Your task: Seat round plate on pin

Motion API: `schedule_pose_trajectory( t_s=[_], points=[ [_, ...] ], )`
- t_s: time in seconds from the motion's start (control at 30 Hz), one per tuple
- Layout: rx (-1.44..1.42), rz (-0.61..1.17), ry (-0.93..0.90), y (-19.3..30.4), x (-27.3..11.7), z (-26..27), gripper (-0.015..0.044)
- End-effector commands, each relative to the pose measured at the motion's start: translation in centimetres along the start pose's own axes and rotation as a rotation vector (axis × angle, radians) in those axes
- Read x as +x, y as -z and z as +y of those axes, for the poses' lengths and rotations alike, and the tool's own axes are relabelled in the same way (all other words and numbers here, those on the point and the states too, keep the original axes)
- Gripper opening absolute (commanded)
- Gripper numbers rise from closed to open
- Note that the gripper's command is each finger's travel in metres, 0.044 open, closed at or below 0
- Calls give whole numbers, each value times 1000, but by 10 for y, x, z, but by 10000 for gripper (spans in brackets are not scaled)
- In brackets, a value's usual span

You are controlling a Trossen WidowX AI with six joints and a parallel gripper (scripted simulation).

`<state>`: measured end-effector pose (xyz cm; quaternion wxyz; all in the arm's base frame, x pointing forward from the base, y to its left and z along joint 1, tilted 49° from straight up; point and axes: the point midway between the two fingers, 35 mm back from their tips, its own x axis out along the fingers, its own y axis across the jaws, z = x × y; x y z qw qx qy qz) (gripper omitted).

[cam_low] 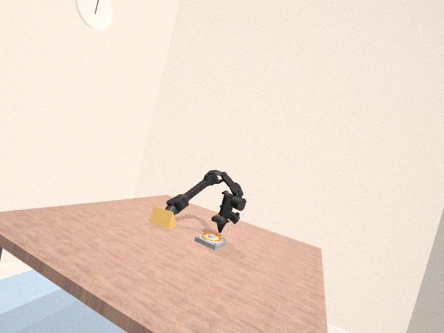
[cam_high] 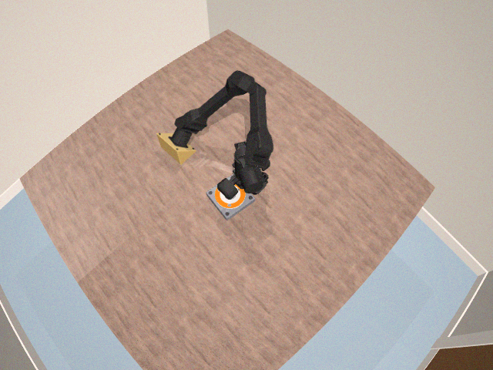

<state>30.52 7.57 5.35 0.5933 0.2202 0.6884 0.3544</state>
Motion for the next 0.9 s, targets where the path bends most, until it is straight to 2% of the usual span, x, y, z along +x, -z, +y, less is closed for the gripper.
schedule_pose_trajectory(
  t_s=[0.0,0.2,0.87],
  points=[
    [-3,-10,8,-2,-17,-2,0],
    [-3,-9,7,0,-38,1,0],
    [0,-11,2,-1,-31,1,0]
  ],
)
